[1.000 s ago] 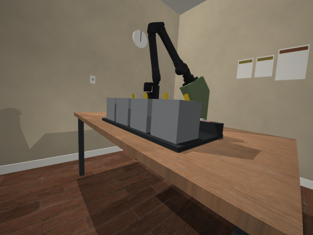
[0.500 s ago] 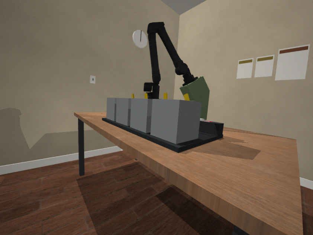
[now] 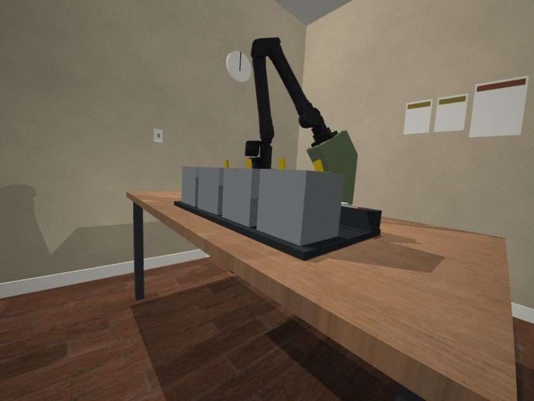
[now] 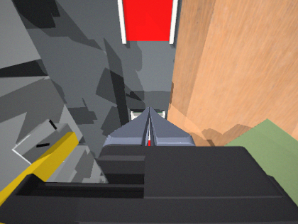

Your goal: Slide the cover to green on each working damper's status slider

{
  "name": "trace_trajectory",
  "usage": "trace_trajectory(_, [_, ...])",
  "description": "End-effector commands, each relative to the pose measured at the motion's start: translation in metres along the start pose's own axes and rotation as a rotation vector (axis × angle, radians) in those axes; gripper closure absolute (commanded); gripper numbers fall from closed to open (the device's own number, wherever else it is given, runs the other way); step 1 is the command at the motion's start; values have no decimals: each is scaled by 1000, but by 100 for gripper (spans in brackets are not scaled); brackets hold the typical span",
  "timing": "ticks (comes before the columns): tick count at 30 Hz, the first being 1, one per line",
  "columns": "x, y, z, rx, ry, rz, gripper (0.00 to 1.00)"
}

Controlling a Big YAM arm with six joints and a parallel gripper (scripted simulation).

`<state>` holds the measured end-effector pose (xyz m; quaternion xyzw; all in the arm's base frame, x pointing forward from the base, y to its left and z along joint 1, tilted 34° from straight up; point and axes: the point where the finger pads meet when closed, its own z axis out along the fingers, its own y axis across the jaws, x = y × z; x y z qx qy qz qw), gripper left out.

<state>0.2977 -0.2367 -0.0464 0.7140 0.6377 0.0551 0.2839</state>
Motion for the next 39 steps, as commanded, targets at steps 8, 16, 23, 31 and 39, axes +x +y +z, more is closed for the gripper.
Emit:
trace_trajectory(8, [-1, 5, 5, -8, -5, 3, 100])
trace_trajectory(16, [-1, 5, 5, -8, -5, 2, 100])
trace_trajectory(23, [0, 4, 5, 3, 2, 3, 100])
trace_trajectory(31, [0, 3, 5, 5, 3, 3, 100])
trace_trajectory(39, [0, 3, 5, 5, 3, 3, 100])
